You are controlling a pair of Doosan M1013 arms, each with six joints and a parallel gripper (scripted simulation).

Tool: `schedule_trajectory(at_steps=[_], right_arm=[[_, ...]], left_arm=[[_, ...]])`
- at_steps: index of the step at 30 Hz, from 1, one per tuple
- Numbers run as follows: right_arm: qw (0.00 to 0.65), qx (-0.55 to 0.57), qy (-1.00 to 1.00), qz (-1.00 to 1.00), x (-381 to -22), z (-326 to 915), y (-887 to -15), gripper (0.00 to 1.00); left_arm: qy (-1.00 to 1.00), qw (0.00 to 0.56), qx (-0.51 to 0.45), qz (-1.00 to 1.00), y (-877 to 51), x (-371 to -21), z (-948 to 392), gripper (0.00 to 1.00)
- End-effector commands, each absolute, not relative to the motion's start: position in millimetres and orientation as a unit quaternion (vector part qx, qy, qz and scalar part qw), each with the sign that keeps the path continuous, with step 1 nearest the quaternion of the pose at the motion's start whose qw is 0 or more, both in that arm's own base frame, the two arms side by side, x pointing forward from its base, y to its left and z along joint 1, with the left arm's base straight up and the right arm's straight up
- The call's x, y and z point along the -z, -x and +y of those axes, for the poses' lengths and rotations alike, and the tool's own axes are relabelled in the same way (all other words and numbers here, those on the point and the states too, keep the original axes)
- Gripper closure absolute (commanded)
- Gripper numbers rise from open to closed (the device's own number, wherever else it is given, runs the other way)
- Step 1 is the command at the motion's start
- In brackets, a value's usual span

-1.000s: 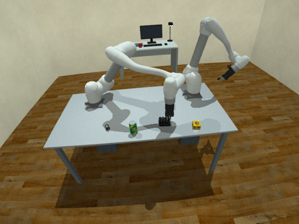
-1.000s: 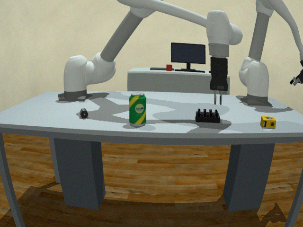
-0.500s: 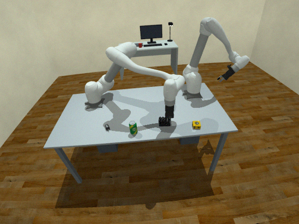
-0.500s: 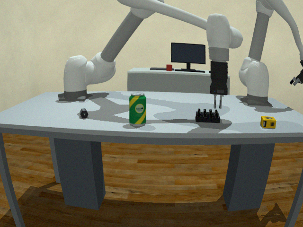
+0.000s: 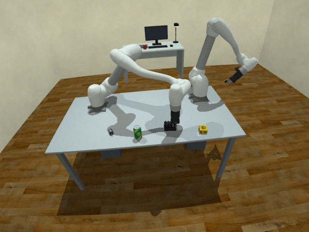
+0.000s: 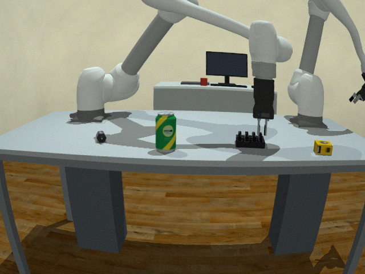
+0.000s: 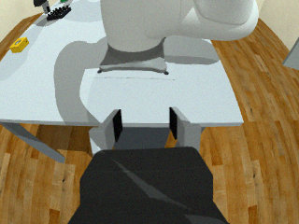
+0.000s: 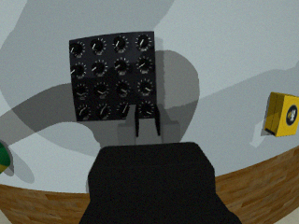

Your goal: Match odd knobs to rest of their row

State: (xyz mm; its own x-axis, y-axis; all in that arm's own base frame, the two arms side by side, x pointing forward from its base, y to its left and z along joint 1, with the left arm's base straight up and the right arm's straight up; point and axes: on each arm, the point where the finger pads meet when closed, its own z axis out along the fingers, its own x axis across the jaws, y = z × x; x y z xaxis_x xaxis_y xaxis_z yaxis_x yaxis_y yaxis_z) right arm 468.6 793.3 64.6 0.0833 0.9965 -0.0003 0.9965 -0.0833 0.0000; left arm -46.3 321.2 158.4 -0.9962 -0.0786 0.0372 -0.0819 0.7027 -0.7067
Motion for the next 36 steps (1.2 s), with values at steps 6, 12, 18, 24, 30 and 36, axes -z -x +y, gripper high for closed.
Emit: schedule_trajectory(at_steps=[6, 12, 18, 24, 30, 36], right_arm=[[0.000, -0.001, -0.736, 0.677, -63.4, 793.8, -468.7, 0.54], [0.000, -0.001, -0.736, 0.677, -62.7, 793.8, -468.7, 0.54], [0.000, -0.001, -0.736, 0.677, -62.6, 793.8, -468.7, 0.54], [0.000, -0.001, -0.736, 0.677, -62.6, 793.8, -468.7, 0.54], [0.000, -0.001, -0.736, 0.677, -62.2, 793.8, -468.7, 0.54], [0.000, -0.001, -0.736, 0.677, -57.6, 793.8, -468.7, 0.54]], left_arm=[[-0.043, 0.002, -0.383, -0.923, 46.4, -158.8, 321.5, 0.00], [-0.043, 0.002, -0.383, -0.923, 46.4, -158.8, 321.5, 0.00], [-0.043, 0.002, -0.383, -0.923, 46.4, -158.8, 321.5, 0.00], [-0.043, 0.002, -0.383, -0.923, 46.4, -158.8, 321.5, 0.00], [-0.043, 0.002, -0.383, -0.923, 46.4, -158.8, 321.5, 0.00], [-0.043, 0.002, -0.383, -0.923, 46.4, -158.8, 321.5, 0.00]])
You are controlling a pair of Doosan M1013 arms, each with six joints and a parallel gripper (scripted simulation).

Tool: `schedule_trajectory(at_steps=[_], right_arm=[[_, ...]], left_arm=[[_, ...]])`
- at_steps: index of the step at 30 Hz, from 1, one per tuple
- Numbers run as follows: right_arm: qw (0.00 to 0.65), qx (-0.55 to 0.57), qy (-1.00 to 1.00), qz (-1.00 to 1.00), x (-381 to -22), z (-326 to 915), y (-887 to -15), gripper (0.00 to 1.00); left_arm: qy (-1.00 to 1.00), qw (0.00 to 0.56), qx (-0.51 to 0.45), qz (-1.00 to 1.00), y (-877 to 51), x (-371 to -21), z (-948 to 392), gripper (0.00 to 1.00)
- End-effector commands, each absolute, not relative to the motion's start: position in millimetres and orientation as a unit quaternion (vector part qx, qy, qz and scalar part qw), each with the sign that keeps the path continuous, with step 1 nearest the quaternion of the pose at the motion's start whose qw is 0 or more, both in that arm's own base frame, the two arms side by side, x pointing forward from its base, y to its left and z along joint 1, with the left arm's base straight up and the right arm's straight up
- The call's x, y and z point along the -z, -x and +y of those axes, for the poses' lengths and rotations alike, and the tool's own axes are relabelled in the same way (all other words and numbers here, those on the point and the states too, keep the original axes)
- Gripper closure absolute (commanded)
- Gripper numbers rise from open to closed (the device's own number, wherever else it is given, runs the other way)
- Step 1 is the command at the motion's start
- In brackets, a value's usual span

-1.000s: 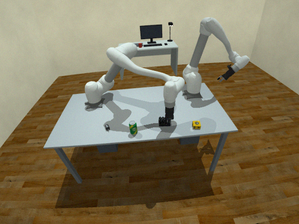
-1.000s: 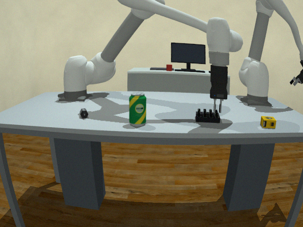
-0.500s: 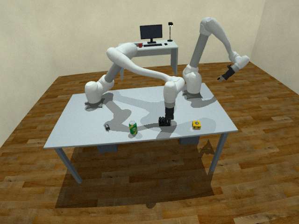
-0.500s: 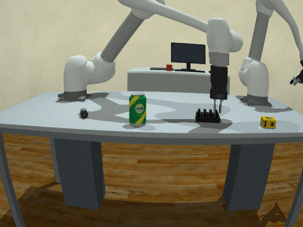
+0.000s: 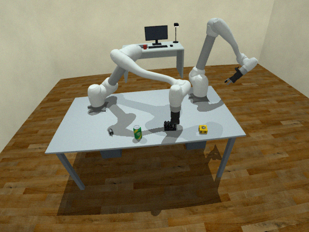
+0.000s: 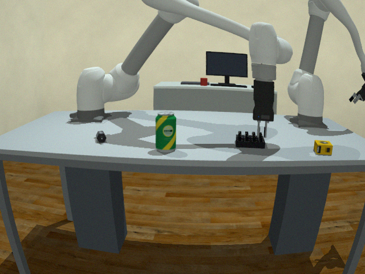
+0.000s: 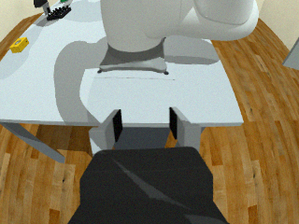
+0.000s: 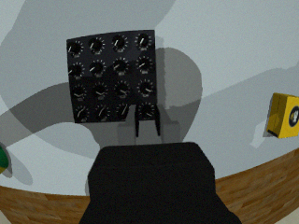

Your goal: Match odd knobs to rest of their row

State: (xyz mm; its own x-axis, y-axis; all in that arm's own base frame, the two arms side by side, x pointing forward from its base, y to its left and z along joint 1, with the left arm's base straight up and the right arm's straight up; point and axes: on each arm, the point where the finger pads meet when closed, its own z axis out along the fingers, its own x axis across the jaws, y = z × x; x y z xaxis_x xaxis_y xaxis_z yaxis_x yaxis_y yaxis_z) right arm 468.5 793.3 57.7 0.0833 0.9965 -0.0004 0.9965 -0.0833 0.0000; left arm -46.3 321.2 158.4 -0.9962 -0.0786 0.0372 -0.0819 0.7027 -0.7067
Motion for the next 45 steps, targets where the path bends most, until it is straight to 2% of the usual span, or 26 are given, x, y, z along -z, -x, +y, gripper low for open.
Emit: schedule_trajectory(at_steps=[1, 23, 24, 45], right_arm=[[0.000, -0.001, -0.736, 0.677, -55.9, 793.8, -468.7, 0.54], [0.000, -0.001, -0.736, 0.677, -48.6, 793.8, -468.7, 0.54], [0.000, -0.001, -0.736, 0.677, -48.6, 793.8, -468.7, 0.70], [0.000, -0.001, -0.734, 0.679, -48.6, 793.8, -468.7, 0.70]], left_arm=[[-0.043, 0.002, -0.383, -0.923, 46.4, -158.8, 321.5, 0.00], [-0.043, 0.002, -0.383, -0.923, 46.4, -158.8, 321.5, 0.00], [-0.043, 0.002, -0.383, -0.923, 46.4, -158.8, 321.5, 0.00], [-0.043, 0.002, -0.383, -0.923, 46.4, -158.8, 321.5, 0.00]])
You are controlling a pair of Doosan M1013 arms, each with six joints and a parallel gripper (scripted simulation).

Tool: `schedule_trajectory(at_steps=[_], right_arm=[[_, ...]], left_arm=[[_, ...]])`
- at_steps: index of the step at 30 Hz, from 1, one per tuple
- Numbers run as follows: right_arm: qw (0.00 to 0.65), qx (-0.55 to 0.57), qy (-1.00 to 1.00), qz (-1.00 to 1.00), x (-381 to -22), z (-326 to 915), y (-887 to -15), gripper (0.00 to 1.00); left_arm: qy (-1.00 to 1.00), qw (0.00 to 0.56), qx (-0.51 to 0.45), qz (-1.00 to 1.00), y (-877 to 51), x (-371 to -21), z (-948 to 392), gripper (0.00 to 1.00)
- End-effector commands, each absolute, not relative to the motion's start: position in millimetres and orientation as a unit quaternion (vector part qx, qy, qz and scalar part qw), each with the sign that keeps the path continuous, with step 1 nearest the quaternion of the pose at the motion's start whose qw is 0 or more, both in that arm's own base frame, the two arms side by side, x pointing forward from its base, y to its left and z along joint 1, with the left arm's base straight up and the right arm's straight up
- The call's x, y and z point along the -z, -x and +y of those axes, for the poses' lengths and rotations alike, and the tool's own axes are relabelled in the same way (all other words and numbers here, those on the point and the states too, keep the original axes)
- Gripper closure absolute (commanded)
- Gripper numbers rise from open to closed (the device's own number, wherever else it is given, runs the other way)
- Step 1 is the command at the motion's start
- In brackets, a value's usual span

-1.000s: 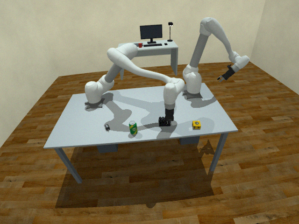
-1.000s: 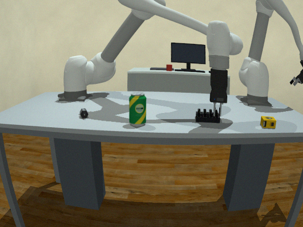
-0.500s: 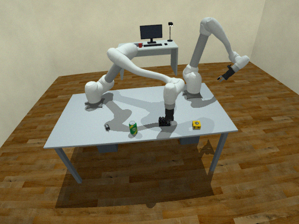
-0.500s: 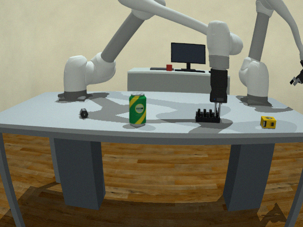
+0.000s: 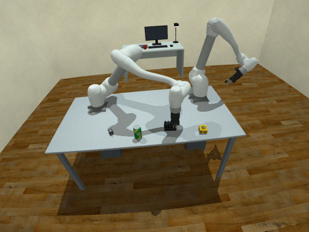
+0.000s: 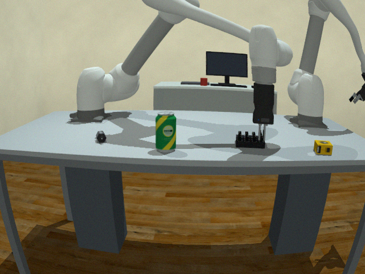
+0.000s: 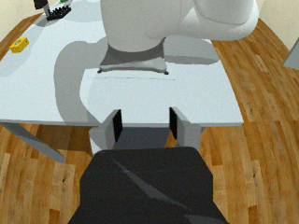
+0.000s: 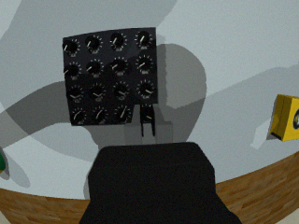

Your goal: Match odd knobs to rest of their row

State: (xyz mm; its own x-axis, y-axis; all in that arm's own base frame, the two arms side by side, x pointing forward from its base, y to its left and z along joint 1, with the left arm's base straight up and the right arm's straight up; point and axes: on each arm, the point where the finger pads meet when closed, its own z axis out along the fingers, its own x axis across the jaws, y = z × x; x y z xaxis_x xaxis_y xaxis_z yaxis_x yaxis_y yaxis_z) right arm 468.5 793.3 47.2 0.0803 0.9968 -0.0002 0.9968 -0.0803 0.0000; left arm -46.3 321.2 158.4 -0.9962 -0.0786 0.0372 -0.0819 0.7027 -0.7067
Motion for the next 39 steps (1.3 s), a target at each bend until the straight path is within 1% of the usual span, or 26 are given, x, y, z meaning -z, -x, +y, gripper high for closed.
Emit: schedule_trajectory(at_steps=[1, 22, 39], right_arm=[[0.000, -0.001, -0.733, 0.680, -48.6, 793.8, -468.7, 0.70], [0.000, -0.001, -0.685, 0.729, -48.6, 793.8, -468.7, 0.70], [0.000, -0.001, -0.570, 0.822, -48.6, 793.8, -468.7, 0.70]], left_arm=[[-0.043, 0.002, -0.383, -0.923, 46.4, -158.8, 321.5, 0.00], [-0.043, 0.002, -0.383, -0.923, 46.4, -158.8, 321.5, 0.00], [-0.043, 0.002, -0.383, -0.923, 46.4, -158.8, 321.5, 0.00]])
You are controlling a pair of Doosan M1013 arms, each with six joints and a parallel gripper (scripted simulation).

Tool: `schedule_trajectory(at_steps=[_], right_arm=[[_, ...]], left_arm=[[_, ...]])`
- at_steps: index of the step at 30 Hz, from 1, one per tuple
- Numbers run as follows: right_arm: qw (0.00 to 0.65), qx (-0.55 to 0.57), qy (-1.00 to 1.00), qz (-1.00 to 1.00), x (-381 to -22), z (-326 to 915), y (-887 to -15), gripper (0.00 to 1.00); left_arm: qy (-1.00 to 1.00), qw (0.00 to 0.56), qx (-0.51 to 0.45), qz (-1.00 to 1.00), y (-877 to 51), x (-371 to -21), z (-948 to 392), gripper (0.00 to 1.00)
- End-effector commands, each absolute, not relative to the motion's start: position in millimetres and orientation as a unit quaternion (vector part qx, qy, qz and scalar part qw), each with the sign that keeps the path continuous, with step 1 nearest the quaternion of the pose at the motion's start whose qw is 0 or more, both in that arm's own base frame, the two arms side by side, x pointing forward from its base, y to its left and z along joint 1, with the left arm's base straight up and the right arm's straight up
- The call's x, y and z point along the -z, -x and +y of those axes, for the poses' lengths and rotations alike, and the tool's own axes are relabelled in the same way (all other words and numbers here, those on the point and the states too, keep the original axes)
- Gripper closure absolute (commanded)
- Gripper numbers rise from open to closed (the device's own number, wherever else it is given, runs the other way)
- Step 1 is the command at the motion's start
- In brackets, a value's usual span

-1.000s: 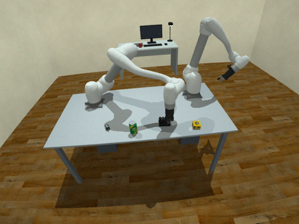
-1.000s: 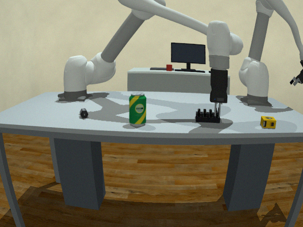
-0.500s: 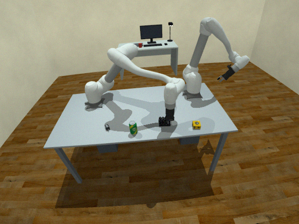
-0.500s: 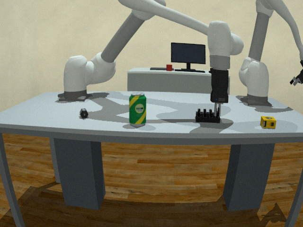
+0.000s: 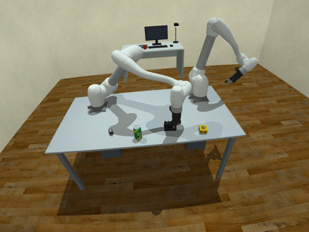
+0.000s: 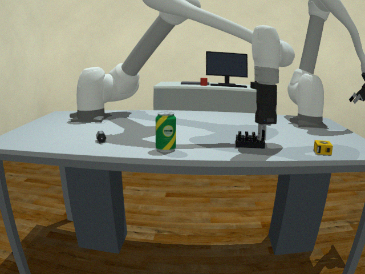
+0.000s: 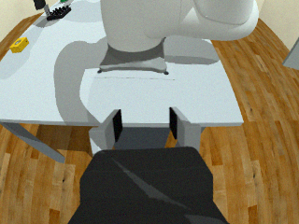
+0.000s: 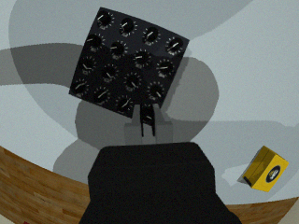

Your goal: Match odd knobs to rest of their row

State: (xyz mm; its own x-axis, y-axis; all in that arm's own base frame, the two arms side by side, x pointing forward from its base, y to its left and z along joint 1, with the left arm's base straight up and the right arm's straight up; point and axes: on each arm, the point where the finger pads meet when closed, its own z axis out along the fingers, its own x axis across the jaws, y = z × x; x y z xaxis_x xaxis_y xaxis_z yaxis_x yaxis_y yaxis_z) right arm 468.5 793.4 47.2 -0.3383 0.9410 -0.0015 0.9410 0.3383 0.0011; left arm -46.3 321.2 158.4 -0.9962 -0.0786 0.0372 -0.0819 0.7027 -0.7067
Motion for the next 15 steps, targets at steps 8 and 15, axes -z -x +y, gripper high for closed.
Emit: schedule_trajectory(at_steps=[8, 15], right_arm=[[0.000, -0.001, -0.482, 0.876, -48.6, 793.8, -468.7, 0.70], [0.000, -0.001, -0.397, 0.918, -48.6, 793.8, -468.7, 0.70]], left_arm=[[-0.043, 0.002, -0.383, -0.923, 46.4, -158.8, 321.5, 0.00], [-0.043, 0.002, -0.383, -0.923, 46.4, -158.8, 321.5, 0.00]])
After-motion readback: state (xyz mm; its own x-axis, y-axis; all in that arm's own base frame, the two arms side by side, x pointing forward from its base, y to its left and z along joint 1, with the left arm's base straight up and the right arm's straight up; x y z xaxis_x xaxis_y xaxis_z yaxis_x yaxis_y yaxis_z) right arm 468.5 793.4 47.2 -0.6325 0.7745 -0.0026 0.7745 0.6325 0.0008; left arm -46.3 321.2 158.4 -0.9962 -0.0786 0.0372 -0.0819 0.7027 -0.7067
